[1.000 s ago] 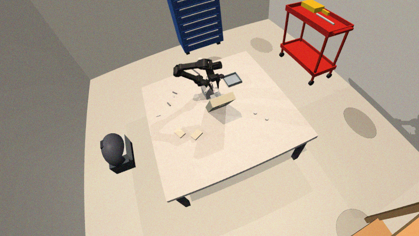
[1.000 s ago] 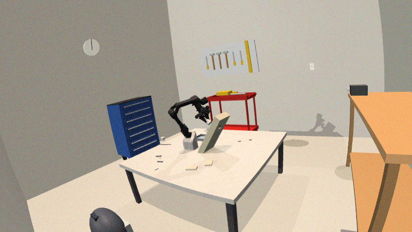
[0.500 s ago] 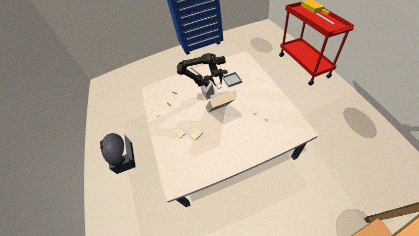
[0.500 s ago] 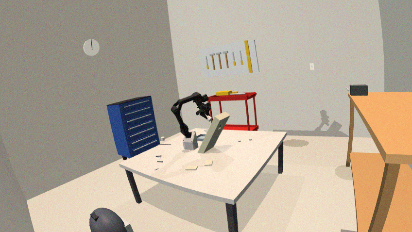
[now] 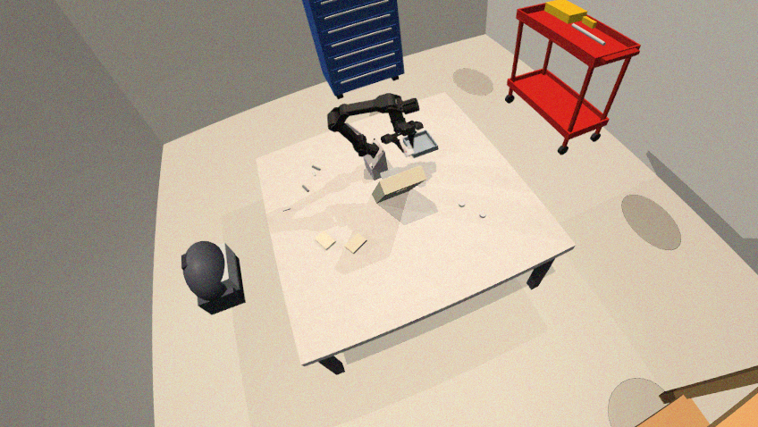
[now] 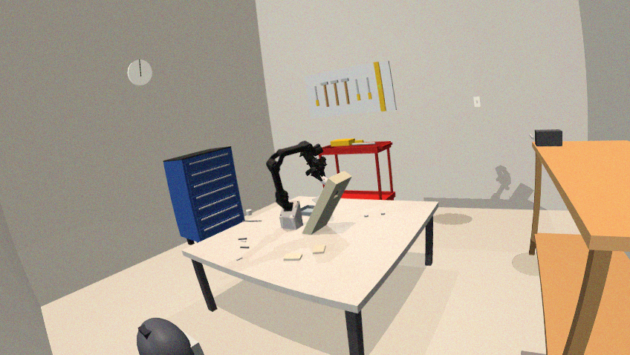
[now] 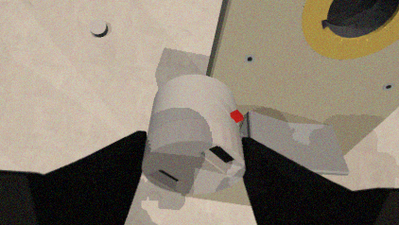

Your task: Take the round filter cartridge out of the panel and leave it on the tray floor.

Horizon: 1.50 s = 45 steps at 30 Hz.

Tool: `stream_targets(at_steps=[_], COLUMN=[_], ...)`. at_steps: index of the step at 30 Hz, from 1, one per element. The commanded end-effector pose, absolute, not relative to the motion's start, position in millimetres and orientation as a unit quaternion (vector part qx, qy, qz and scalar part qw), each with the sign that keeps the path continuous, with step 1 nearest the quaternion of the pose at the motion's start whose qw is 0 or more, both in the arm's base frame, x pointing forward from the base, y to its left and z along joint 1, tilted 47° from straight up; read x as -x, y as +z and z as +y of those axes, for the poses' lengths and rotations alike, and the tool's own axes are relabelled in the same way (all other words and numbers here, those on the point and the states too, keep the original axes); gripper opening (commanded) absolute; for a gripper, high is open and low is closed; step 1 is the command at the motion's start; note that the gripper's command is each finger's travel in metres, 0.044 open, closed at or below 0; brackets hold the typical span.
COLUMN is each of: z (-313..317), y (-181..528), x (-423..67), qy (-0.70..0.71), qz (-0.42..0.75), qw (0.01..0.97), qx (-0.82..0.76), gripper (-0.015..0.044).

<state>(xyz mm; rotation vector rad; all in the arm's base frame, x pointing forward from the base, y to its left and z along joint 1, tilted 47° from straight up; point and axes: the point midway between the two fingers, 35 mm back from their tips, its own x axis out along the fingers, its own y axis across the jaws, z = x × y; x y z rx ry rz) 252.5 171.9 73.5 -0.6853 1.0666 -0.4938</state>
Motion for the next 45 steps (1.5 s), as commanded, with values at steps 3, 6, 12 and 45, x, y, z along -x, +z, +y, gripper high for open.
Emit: stream_targets(at_steps=[3,6,12,45], z=[192,203,225,238], y=[39,22,-11,-153], x=[-233,-223,-202,-43], qy=[-0.146,-0.098,0.007,0.368], qz=[0.539,0.560,0.589,0.599], qw=[0.745,0.727,0.687,0.485], qx=[0.363,0.385,0.426,0.520], gripper=[0.0000,0.0000,0.0000,0.0000])
